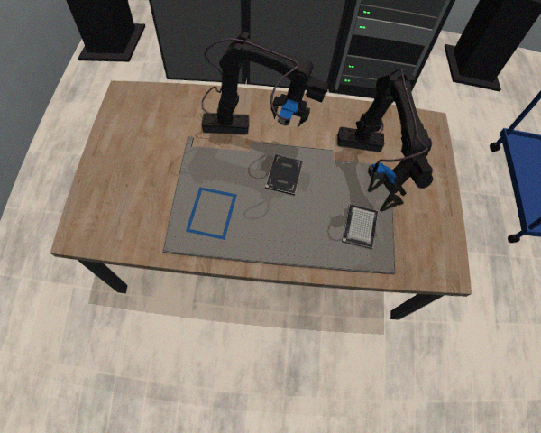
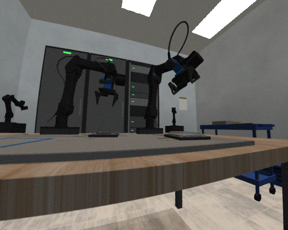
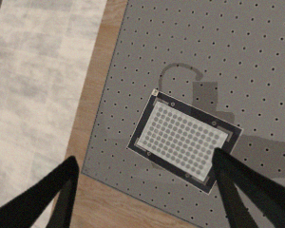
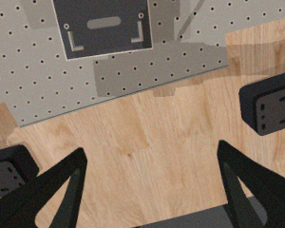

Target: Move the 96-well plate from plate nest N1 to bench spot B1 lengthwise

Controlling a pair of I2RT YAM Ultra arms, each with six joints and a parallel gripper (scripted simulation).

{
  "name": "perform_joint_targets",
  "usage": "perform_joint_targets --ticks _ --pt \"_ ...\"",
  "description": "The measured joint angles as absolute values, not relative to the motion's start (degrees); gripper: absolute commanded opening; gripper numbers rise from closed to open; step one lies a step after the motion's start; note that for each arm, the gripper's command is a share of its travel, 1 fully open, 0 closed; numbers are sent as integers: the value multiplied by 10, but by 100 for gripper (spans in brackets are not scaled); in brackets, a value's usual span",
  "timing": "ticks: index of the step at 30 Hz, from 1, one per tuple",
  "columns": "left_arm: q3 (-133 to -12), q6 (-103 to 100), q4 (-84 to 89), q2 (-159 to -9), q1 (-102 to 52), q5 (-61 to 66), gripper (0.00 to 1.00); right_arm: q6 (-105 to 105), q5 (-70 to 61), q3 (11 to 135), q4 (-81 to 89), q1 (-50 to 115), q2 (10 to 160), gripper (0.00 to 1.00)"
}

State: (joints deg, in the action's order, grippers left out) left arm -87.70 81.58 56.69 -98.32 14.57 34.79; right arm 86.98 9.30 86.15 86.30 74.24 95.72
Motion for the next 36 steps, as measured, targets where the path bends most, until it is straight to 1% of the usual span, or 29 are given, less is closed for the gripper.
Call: perform_joint_targets --ticks 22,26,33,36 --pt "-876 806 555 -983 146 343 100 861 90 861 848 742 957 100" --pt "-853 759 516 -977 146 332 100 822 86 849 785 741 957 100" --pt "-747 620 431 -934 133 293 100 713 83 765 612 714 958 100" --pt "-720 571 402 -922 127 277 100 675 80 737 552 705 954 100"
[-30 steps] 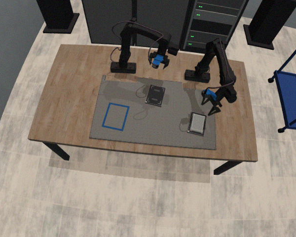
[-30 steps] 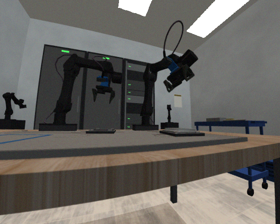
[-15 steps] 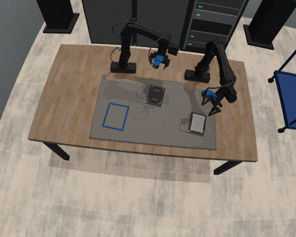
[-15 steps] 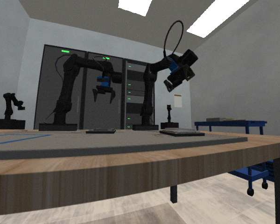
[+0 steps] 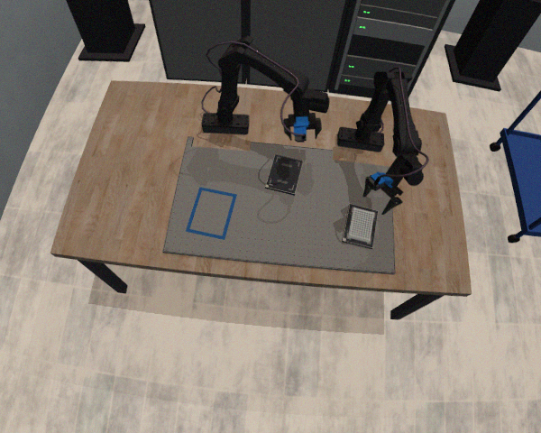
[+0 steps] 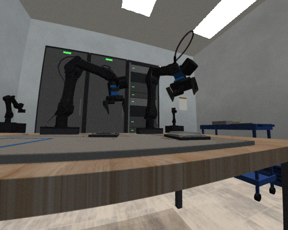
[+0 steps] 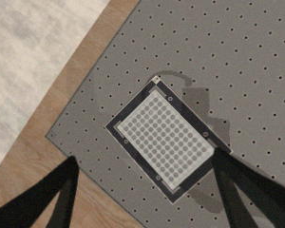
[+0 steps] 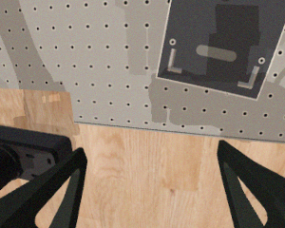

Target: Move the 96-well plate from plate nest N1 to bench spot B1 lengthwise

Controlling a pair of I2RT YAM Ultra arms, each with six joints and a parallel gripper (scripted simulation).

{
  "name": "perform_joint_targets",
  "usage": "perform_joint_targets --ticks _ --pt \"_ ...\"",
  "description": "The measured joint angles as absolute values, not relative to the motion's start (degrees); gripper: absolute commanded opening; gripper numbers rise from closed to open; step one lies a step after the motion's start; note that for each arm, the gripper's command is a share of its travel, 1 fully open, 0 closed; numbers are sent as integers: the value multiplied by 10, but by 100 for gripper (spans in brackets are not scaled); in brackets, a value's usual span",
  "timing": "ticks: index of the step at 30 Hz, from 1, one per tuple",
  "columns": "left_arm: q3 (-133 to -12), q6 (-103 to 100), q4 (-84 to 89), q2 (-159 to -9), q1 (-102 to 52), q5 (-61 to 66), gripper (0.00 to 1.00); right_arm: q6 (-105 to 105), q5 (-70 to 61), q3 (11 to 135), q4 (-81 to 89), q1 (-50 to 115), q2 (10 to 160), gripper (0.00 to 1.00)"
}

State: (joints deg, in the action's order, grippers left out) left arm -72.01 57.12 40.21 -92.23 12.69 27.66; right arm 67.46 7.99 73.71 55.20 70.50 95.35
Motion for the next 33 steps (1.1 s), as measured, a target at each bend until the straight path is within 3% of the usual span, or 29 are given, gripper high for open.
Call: perform_joint_targets --ticks 13,33 --pt "-588 336 276 -870 82 175 100 475 64 576 237 656 921 100" --pt "-510 88 197 -860 24 48 100 214 40 368 -183 595 881 100"
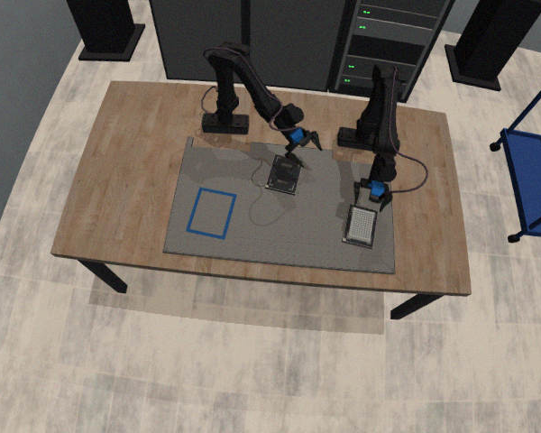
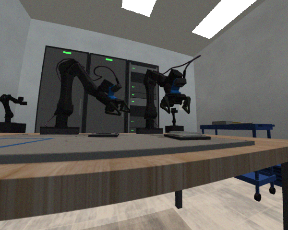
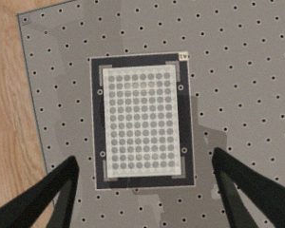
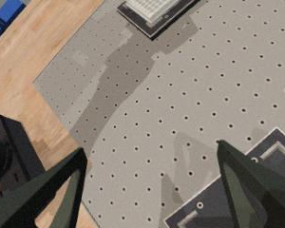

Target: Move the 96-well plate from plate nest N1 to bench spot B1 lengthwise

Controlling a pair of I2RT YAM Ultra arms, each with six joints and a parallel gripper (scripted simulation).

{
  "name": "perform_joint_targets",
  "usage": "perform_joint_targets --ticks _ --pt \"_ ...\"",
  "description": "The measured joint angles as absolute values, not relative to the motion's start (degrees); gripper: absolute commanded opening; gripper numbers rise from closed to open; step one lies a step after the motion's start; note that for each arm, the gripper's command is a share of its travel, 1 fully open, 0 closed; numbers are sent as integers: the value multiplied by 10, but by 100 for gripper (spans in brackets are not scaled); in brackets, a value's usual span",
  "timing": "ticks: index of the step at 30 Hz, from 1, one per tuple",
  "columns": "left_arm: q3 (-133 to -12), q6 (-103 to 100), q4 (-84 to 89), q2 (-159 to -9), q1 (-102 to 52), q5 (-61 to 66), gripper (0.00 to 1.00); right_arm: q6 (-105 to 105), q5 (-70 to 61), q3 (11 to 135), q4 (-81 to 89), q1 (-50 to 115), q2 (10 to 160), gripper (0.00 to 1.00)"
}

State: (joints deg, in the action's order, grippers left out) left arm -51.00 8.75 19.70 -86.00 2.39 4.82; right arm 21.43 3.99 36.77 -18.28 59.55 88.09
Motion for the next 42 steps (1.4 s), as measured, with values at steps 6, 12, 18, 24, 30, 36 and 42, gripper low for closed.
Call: perform_joint_targets --ticks 6,12,18,24,30,36,42 --pt "-500 24 183 -860 8 15 100 131 31 308 -317 578 864 100" --pt "-493 -23 181 -872 -4 -7 100 46 24 240 -444 557 849 100" --pt "-493 -35 180 -876 -8 -11 100 -18 14 192 -549 542 842 100" --pt "-493 -38 180 -876 -8 -12 100 -49 1 155 -625 526 842 100" --pt "-493 -39 181 -876 -8 -13 100 -54 -6 150 -652 523 842 100" --pt "-496 -35 203 -878 -8 -13 100 -56 -9 150 -662 523 842 100" --pt "-576 -7 311 -935 -6 -5 100 -56 -9 150 -664 523 842 100"
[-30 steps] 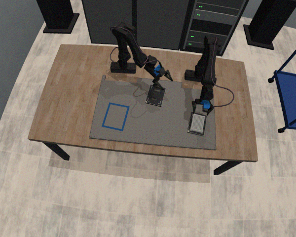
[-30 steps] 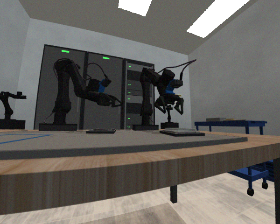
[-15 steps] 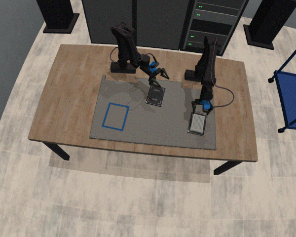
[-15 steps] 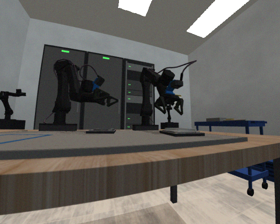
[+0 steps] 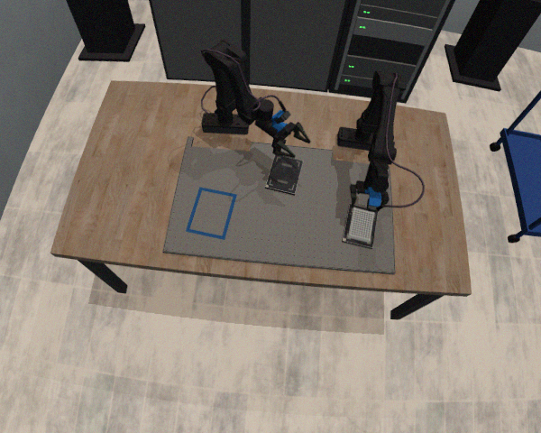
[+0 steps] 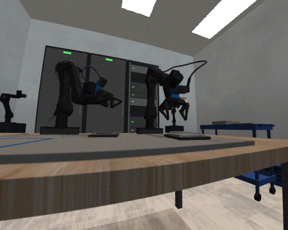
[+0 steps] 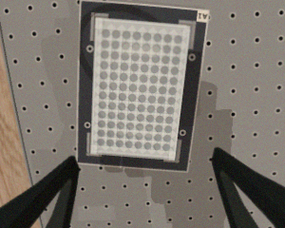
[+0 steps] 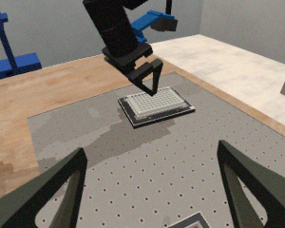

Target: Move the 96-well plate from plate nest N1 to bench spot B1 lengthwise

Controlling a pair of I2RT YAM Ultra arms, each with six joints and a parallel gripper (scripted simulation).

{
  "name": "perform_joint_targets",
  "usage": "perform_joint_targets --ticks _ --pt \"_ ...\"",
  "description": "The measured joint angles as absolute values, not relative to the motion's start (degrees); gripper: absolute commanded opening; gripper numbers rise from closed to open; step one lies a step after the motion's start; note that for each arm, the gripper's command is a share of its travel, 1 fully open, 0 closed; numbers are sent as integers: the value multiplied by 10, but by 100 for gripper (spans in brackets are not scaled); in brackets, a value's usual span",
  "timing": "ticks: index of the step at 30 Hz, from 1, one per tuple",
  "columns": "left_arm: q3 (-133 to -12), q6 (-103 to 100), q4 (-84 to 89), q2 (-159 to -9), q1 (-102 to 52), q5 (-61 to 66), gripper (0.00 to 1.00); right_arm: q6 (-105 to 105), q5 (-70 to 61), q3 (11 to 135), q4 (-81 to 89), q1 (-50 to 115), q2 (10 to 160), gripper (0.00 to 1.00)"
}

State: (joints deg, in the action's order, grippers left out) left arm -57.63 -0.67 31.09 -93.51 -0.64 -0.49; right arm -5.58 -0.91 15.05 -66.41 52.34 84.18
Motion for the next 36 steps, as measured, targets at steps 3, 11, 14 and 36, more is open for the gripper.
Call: perform_joint_targets --ticks 3,11,14,36 --pt "-655 12 374 -989 -2 -1 100 -56 -9 150 -664 523 842 100" --pt "-803 49 510 -1092 1 1 100 -56 -9 150 -665 523 842 100" --pt "-863 59 558 -1135 1 1 100 -56 -9 150 -665 523 842 100" --pt "-979 82 652 -1224 1 1 100 -56 -9 150 -665 523 842 100"
